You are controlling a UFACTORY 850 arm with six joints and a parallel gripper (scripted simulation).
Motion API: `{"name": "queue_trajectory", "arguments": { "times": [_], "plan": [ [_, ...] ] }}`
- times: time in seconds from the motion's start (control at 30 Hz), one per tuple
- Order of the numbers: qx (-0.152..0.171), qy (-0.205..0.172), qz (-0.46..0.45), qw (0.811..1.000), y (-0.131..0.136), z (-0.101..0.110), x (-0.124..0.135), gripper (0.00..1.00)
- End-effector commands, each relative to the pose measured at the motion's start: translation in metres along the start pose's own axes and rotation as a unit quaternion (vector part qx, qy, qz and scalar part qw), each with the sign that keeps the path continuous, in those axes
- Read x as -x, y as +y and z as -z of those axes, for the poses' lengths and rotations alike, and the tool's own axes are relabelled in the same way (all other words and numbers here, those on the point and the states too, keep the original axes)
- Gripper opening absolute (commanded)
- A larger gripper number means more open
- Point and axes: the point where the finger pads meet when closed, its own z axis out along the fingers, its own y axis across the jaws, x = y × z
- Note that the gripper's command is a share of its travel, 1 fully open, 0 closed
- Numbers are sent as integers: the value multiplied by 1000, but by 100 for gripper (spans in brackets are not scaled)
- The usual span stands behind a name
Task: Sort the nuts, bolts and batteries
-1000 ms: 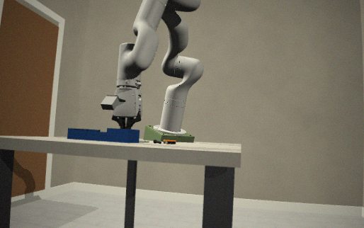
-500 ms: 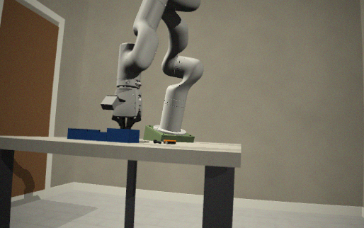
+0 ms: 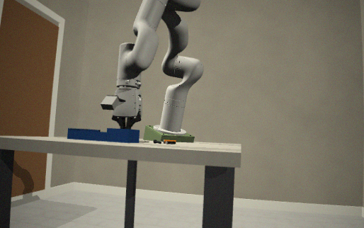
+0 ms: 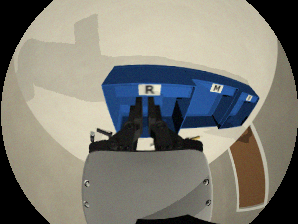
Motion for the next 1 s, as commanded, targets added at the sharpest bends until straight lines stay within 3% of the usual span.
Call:
{"name": "queue_trajectory", "arguments": {
  "times": [0.0, 0.8, 0.97],
  "plan": [
    [0, 1, 0, 1000, 0, 5, -1, 7],
    [0, 1, 0, 1000, 0, 31, -1, 7],
    [0, 1, 0, 1000, 0, 51, -1, 7]
  ]
}}
